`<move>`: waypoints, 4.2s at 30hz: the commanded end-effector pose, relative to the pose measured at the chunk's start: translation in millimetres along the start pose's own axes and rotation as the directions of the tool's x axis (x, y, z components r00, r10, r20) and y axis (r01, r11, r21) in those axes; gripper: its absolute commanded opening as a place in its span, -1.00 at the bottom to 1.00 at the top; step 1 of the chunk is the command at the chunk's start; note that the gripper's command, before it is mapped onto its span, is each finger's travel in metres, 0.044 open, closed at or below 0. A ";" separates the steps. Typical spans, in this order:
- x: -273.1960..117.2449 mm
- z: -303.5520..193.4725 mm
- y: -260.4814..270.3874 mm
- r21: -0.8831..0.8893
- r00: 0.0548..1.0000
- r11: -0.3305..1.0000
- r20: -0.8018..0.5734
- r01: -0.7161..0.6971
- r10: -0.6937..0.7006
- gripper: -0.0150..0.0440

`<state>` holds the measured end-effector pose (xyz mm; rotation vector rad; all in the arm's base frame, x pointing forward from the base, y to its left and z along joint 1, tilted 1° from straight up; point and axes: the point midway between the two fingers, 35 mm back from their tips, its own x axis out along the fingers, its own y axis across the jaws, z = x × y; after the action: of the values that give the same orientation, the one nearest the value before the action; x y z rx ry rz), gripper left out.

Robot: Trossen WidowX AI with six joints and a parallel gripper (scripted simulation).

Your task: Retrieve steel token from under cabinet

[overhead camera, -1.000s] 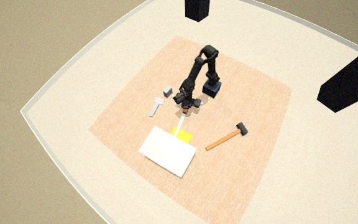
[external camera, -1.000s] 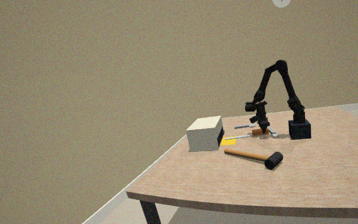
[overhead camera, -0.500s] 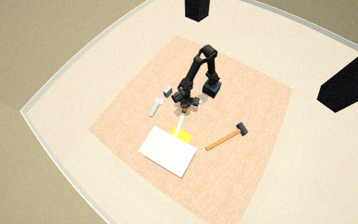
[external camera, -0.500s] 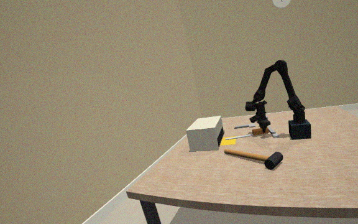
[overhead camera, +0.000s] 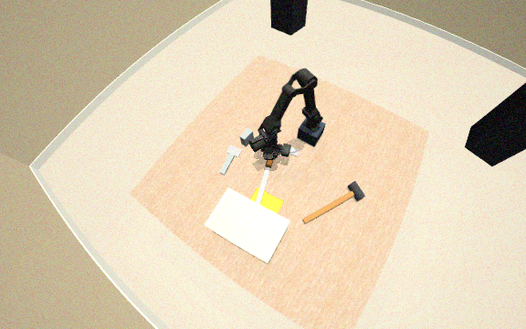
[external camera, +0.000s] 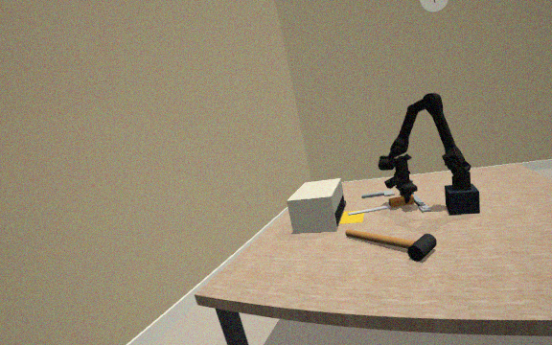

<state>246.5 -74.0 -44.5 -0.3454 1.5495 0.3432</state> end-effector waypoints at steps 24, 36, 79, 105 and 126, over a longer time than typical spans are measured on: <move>-1.5 -5.7 -35.3 -0.006 1.000 1.000 0.002 0.008 -0.008 -0.49; -1.7 -7.9 -49.6 -0.006 1.000 1.000 0.001 0.009 -0.009 -0.49; 1.7 -8.9 -47.4 -0.009 1.000 1.000 0.008 0.015 -0.015 0.04; 1.3 7.8 -47.3 -0.002 1.000 1.000 0.005 0.011 -0.011 -0.49; 0.3 38.7 -47.3 0.001 1.000 1.000 0.005 0.010 -0.010 -0.49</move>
<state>295.9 -102.4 -44.9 -0.3492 1.5420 0.3380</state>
